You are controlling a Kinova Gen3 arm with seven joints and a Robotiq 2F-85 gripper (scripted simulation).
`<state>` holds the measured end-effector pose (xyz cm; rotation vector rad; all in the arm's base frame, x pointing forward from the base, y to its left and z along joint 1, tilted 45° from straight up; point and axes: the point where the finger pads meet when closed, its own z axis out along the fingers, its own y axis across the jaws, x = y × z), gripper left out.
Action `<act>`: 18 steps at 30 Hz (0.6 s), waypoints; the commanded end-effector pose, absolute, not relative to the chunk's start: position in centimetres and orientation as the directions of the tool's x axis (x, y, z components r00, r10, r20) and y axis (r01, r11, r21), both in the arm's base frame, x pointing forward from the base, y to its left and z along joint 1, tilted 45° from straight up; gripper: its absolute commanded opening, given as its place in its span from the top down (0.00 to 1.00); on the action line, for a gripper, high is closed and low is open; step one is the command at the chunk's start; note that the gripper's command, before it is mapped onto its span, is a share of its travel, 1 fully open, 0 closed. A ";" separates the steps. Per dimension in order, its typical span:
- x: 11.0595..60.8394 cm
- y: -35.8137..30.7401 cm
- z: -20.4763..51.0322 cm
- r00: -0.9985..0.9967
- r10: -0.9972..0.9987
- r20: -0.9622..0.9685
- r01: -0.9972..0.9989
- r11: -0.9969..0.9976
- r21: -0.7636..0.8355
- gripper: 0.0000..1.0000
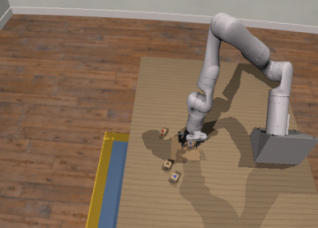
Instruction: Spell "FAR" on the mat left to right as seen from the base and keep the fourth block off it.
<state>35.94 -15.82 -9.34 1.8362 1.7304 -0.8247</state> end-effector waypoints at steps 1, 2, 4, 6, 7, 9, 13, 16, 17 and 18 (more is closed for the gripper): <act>36.2 -15.9 -9.4 0.025 0.705 -0.709 0.995 -0.085 -0.050 0.54; 36.2 -15.9 -9.4 0.025 0.705 -0.709 0.995 -0.085 -0.050 0.54; 36.2 -15.9 -9.4 0.025 0.705 -0.709 0.995 -0.085 -0.050 0.54; 36.2 -15.9 -9.4 0.025 0.705 -0.709 0.995 -0.085 -0.050 0.54; 36.2 -15.9 -9.4 0.025 0.705 -0.709 0.995 -0.085 -0.050 0.54; 36.2 -15.9 -9.4 0.025 0.705 -0.709 0.995 -0.085 -0.050 0.54; 36.2 -15.9 -9.4 0.025 0.705 -0.709 0.995 -0.085 -0.050 0.54; 36.2 -15.9 -9.4 0.025 0.705 -0.709 0.995 -0.085 -0.050 0.54; 36.2 -15.9 -9.4 0.025 0.705 -0.709 0.995 -0.085 -0.050 0.54; 36.2 -15.9 -9.4 0.025 0.705 -0.709 0.995 -0.085 -0.050 0.74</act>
